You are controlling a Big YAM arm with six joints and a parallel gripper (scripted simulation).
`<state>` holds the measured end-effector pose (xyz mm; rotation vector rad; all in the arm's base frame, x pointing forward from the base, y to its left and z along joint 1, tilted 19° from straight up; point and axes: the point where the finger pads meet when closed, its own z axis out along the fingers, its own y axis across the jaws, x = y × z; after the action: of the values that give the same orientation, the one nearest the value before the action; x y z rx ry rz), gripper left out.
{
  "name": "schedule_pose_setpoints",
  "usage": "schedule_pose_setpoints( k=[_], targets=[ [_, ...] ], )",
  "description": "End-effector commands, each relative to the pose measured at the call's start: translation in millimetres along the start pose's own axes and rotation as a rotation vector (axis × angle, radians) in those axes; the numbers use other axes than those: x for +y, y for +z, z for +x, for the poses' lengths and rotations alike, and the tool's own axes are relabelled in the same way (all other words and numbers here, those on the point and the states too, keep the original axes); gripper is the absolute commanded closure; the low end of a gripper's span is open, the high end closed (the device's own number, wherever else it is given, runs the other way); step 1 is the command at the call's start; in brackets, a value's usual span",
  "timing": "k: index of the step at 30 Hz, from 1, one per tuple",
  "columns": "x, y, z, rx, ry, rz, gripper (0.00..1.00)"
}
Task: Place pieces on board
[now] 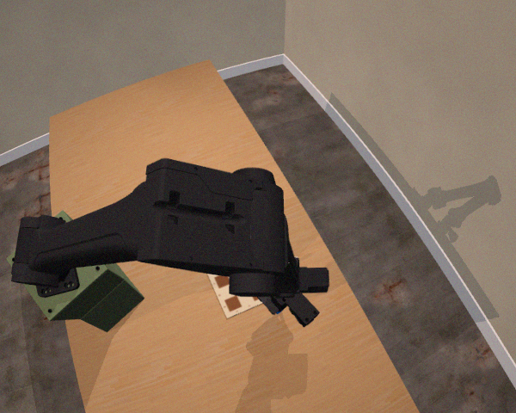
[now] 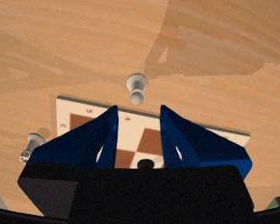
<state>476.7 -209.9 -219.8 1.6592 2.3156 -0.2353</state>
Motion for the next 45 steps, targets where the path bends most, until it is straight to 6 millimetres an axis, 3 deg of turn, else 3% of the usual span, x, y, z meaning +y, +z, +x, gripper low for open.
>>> schedule_pose_setpoints(
  k=[1, 45],
  targets=[
    [19.3, -5.3, -10.3, -0.03, 0.005, -0.037, 0.68],
    [21.5, -6.5, -8.1, -0.027, 0.008, -0.035, 0.68]
  ],
)
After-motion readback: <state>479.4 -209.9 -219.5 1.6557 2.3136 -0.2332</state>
